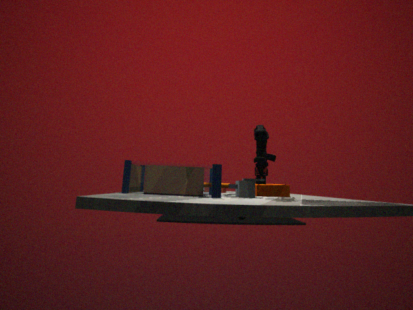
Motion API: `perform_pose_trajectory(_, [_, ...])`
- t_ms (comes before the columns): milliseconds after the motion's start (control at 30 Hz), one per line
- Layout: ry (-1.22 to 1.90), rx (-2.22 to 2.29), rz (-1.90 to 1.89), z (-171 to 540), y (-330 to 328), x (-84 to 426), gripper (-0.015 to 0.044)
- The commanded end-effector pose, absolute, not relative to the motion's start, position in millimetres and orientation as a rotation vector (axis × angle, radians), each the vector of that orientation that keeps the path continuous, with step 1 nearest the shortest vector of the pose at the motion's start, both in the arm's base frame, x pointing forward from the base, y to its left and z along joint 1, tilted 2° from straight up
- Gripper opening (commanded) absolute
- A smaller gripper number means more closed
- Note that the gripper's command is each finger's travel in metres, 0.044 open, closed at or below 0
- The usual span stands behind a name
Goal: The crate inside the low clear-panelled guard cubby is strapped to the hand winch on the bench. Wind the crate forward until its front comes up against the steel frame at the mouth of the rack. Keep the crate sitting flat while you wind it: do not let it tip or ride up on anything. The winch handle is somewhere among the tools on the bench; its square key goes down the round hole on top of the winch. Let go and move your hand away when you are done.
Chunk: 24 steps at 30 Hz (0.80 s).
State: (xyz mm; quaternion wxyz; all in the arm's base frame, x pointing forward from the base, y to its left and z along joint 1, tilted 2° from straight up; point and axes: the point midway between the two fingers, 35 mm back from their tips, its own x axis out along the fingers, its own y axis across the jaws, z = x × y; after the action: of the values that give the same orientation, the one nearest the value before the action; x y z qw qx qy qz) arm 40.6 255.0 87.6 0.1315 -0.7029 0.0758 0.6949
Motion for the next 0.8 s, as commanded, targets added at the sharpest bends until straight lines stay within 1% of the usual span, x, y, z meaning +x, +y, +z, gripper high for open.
perform_pose_trajectory(0, [0.251,-2.056,2.022,84.9,235.3,46.0,0.0000])
perform_pose_trajectory(100, [0.251,-2.057,2.022,84.4,223.3,52.1,0.0000])
perform_pose_trajectory(767, [0.253,-2.060,2.021,83.8,202.8,68.9,0.0000])
